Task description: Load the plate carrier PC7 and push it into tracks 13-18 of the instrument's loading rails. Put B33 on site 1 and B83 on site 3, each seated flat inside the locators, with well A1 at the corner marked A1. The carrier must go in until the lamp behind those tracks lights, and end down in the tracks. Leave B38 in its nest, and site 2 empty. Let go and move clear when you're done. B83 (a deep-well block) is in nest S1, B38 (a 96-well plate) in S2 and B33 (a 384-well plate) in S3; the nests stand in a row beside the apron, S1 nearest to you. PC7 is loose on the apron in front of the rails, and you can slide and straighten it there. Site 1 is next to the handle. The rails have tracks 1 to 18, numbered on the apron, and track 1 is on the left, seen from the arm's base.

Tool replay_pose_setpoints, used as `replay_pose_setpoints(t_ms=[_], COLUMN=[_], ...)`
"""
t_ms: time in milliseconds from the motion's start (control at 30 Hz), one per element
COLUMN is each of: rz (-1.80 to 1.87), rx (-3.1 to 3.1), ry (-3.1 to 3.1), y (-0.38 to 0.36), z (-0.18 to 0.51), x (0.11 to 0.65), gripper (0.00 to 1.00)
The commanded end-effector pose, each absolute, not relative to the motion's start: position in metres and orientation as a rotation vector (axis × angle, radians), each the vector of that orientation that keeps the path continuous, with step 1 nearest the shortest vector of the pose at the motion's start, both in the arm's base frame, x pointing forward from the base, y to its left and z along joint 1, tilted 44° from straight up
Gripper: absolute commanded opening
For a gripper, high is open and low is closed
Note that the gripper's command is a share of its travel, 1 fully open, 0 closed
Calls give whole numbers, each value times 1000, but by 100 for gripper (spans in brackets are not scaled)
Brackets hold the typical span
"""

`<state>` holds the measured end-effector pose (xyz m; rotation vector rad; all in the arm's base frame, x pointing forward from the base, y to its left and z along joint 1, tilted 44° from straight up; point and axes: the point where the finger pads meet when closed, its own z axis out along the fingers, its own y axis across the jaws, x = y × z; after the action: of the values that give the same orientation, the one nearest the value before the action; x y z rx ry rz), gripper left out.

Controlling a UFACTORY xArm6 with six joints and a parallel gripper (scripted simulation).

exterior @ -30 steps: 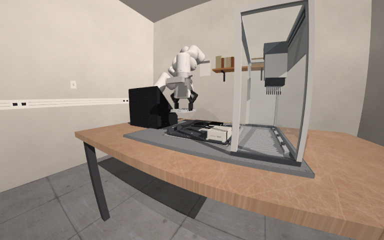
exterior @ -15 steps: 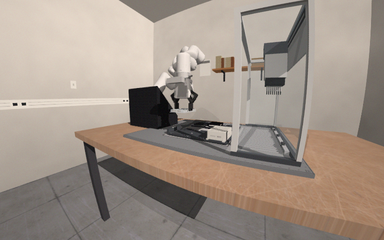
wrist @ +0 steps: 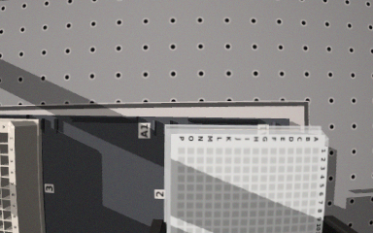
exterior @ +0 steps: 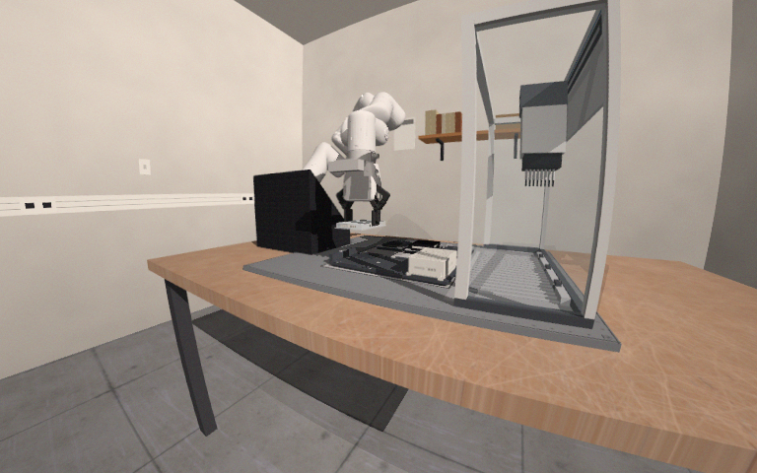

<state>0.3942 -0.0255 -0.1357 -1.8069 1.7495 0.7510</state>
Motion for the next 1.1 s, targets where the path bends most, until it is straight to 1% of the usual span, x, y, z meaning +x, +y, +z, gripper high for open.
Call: replay_pose_setpoints(t_ms=[0,1067], rz=[746,746], rx=[-1807,-1806], ry=[1750,1750], y=[-21,11], z=[-141,-174], x=[395,394], gripper=[0,0])
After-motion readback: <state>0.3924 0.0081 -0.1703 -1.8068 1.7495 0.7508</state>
